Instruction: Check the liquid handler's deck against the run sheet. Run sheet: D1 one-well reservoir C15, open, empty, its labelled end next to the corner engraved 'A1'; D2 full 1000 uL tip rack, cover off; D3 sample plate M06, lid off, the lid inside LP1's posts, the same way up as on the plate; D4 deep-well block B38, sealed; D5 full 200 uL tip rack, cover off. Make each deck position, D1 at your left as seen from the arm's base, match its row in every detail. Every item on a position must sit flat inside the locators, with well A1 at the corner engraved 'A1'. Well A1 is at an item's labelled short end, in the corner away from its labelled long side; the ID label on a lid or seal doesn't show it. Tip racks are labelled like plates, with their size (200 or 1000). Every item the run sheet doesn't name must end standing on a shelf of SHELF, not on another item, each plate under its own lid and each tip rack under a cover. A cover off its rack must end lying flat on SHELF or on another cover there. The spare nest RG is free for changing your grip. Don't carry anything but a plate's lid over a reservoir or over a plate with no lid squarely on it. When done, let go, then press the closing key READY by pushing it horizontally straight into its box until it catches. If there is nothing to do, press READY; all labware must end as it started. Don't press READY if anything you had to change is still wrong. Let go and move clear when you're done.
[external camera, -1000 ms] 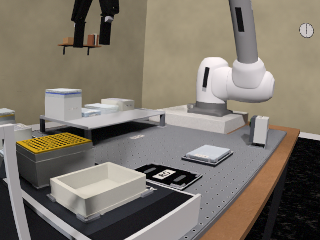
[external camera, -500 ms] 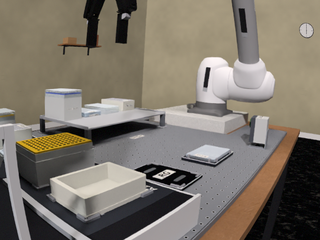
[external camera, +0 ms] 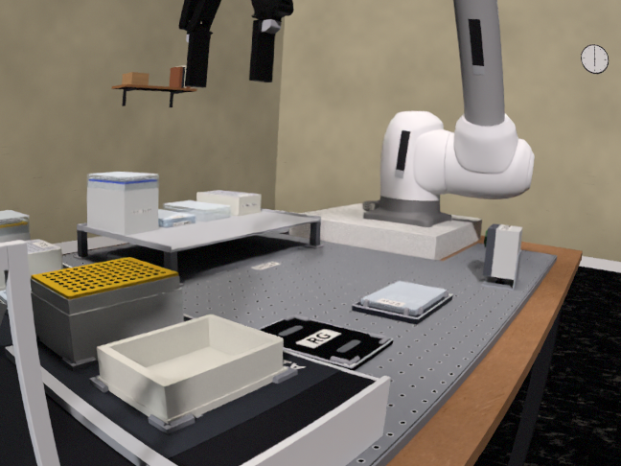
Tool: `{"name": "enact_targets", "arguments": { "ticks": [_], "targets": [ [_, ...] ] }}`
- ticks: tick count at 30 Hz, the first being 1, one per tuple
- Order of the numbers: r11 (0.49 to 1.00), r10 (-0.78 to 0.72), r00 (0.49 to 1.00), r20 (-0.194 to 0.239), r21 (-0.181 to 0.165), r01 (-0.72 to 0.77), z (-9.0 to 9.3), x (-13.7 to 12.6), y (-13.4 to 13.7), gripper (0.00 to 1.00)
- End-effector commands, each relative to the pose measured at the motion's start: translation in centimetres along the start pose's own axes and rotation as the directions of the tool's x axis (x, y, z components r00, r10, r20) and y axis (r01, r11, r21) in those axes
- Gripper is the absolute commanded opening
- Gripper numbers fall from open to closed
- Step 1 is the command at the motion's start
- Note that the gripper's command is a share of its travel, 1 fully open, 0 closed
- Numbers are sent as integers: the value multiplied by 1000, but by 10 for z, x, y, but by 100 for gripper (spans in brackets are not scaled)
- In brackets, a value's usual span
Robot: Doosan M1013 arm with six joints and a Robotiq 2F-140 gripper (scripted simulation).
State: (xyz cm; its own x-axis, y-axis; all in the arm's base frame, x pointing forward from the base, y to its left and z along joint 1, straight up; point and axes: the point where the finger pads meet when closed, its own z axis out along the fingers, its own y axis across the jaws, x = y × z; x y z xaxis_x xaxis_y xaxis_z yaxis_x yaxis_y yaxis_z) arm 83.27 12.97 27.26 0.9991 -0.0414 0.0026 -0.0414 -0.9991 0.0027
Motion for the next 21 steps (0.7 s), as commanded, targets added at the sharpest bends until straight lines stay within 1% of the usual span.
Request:
{"name": "enact_targets", "arguments": {
  "ticks": [1, 16, 18, 21],
  "targets": [
    [1000, -1, 1000, -1, 1, 1, -1, 6, 0, 66],
    [1000, -1, 1000, -1, 1, 1, -1, 81, -2, 66],
    [1000, -1, 1000, -1, 1, 1, -1, 81, -2, 66],
    [1000, -1, 1000, -1, 1, 1, -1, 96, -3, 66]
  ]
}}
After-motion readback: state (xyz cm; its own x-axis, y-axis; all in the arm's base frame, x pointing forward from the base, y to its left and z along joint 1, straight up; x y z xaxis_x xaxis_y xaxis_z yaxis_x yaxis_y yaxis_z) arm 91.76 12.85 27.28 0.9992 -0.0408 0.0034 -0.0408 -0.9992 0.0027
